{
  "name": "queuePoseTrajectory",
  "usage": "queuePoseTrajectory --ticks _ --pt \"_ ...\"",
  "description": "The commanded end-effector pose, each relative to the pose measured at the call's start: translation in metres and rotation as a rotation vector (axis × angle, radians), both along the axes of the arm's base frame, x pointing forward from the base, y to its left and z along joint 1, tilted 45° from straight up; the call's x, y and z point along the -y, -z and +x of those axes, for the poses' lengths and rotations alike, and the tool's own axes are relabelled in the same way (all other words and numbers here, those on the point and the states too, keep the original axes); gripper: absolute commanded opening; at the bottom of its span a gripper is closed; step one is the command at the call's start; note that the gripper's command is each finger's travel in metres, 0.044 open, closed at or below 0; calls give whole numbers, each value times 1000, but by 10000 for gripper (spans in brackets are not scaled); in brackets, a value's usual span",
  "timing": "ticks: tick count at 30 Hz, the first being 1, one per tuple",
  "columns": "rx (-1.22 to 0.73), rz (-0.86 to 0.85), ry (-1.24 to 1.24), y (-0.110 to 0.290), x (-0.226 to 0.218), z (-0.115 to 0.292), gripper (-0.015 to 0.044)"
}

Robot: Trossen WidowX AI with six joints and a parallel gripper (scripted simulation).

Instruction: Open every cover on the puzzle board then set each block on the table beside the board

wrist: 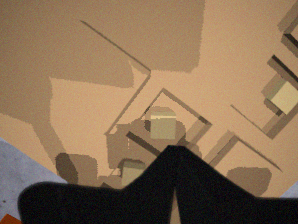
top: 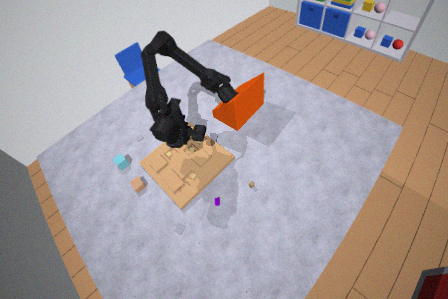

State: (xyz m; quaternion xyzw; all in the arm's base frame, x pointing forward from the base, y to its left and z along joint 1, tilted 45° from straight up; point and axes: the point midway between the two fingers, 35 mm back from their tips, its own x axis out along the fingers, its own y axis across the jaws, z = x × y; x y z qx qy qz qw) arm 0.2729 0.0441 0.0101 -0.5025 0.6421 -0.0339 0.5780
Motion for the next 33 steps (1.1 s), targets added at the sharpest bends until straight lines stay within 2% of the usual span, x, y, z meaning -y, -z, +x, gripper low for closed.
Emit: queuePoseTrajectory --ticks 1,11,13,26,33 --pt "-229 -51 -231 0 5 -17 0" --pt "-925 -225 -954 -1 21 -57 0" --pt "-1016 -248 -1048 0 24 -62 0" --pt "-1027 -250 -1060 0 25 -64 0" --pt "-1027 -249 -1062 17 40 -59 0"
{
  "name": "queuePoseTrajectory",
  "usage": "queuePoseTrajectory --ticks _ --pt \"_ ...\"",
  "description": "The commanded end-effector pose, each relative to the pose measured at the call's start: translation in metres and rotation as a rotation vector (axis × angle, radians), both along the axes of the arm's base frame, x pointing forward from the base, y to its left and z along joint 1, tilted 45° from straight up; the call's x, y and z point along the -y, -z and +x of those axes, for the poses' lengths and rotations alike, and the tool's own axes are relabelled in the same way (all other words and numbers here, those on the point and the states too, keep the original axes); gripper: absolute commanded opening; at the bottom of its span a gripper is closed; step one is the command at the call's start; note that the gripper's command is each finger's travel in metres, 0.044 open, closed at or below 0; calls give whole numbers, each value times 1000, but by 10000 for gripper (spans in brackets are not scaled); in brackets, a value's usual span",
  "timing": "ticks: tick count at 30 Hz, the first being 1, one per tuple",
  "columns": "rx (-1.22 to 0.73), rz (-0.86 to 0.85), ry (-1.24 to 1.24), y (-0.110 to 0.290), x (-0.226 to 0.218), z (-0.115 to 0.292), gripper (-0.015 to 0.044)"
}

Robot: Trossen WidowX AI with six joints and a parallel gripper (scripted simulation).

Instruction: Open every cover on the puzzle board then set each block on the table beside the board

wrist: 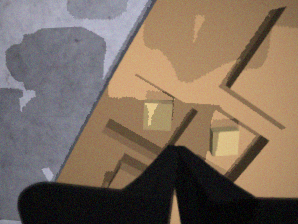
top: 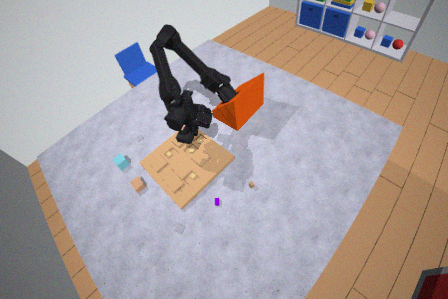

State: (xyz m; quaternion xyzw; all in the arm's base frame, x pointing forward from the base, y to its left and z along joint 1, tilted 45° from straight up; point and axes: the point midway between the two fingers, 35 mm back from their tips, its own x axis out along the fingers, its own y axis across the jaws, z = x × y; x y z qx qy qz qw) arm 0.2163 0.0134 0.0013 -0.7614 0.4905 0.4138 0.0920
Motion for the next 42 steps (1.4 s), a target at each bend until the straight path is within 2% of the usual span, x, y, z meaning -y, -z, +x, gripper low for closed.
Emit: queuePoseTrajectory --ticks 1,6,42 --pt "-14 -14 -1 12 13 -1 0" --pt "-14 -18 0 25 30 -1 0" --pt "-14 -18 0 34 37 0 0"
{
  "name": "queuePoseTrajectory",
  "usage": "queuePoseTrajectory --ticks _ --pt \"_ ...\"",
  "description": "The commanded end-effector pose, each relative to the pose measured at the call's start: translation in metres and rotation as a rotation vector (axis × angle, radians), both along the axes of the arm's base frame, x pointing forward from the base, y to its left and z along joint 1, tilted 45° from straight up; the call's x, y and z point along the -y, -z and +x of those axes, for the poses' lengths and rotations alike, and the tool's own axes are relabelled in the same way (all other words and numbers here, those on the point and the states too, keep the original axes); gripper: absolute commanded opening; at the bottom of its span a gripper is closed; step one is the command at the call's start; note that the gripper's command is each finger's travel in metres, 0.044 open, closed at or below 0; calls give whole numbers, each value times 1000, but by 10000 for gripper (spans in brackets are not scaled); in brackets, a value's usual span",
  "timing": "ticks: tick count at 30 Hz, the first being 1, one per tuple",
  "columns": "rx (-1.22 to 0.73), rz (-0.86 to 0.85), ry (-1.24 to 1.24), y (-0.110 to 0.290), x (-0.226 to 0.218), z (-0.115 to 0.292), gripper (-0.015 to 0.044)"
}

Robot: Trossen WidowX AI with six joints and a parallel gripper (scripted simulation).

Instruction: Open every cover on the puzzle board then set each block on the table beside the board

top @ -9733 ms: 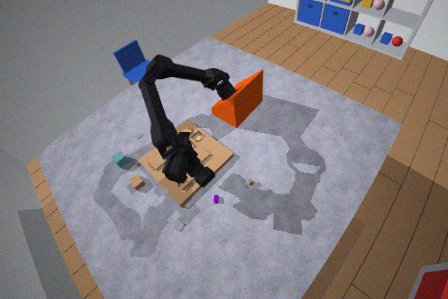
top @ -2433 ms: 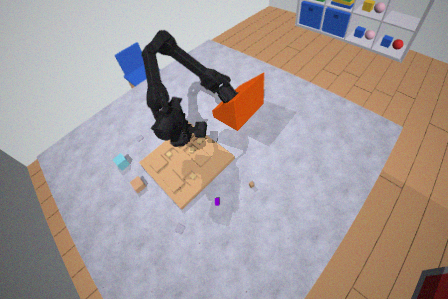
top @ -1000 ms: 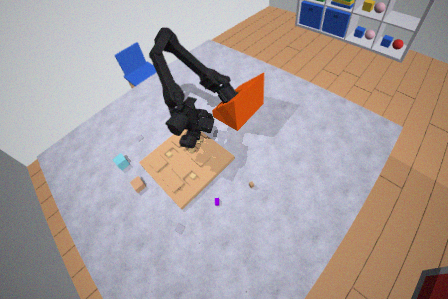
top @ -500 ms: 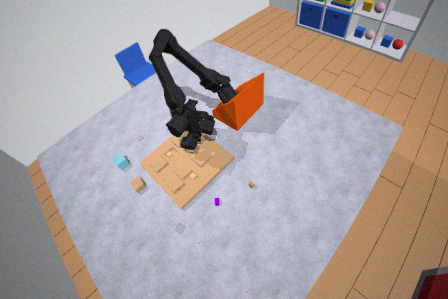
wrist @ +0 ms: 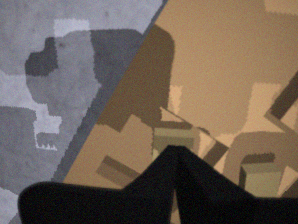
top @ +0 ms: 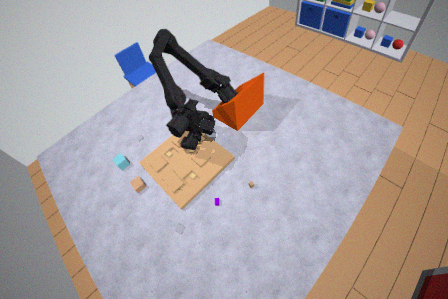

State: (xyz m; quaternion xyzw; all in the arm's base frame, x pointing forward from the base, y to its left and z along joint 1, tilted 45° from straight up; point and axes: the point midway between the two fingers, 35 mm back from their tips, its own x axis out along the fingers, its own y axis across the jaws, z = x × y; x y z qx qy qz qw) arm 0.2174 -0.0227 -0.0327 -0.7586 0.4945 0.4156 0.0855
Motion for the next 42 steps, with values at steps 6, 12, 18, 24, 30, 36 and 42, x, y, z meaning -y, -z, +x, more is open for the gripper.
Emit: queuePoseTrajectory --ticks 6,12,18,24,30,36,42 --pt "-1 -7 -3 0 1 -1 0" --pt "-1 -7 -3 0 1 -1 0" --pt "-1 -7 -3 -1 3 -1 0" --pt "-2 -7 -3 -2 7 -2 0" --pt "30 0 30 -2 9 -2 0" --pt "354 79 368 -2 9 -2 0" --pt "763 179 796 -3 9 -2 0"
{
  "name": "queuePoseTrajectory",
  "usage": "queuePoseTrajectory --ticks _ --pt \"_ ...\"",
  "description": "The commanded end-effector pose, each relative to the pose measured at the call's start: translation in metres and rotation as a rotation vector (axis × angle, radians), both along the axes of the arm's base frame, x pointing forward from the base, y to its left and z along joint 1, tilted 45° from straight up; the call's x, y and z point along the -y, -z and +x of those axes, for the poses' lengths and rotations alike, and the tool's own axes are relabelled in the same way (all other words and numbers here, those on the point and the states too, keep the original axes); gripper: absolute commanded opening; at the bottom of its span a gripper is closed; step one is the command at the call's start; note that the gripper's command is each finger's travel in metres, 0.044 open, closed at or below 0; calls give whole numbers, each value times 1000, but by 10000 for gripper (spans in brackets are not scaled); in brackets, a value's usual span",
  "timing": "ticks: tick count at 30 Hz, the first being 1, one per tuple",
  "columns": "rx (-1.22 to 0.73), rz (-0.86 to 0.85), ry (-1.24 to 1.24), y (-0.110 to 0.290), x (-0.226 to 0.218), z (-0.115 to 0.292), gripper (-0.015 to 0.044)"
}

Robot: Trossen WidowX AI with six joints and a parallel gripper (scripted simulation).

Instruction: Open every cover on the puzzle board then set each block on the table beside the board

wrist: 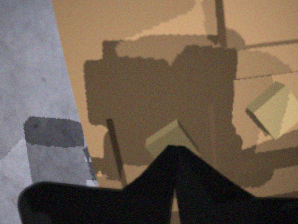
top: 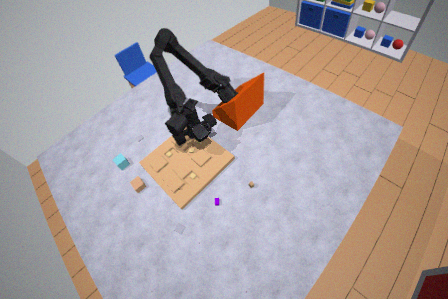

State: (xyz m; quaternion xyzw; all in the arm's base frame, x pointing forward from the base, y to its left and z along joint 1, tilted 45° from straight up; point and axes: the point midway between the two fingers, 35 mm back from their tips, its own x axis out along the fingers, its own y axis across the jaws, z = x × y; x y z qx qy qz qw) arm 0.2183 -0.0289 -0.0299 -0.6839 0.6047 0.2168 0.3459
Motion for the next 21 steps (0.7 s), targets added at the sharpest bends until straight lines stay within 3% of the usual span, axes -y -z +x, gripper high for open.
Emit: queuePoseTrajectory --ticks 1,5,21 --pt "340 78 367 0 3 -3 0" --pt "567 136 604 0 4 -3 0" --pt "578 138 616 -1 5 -3 0"
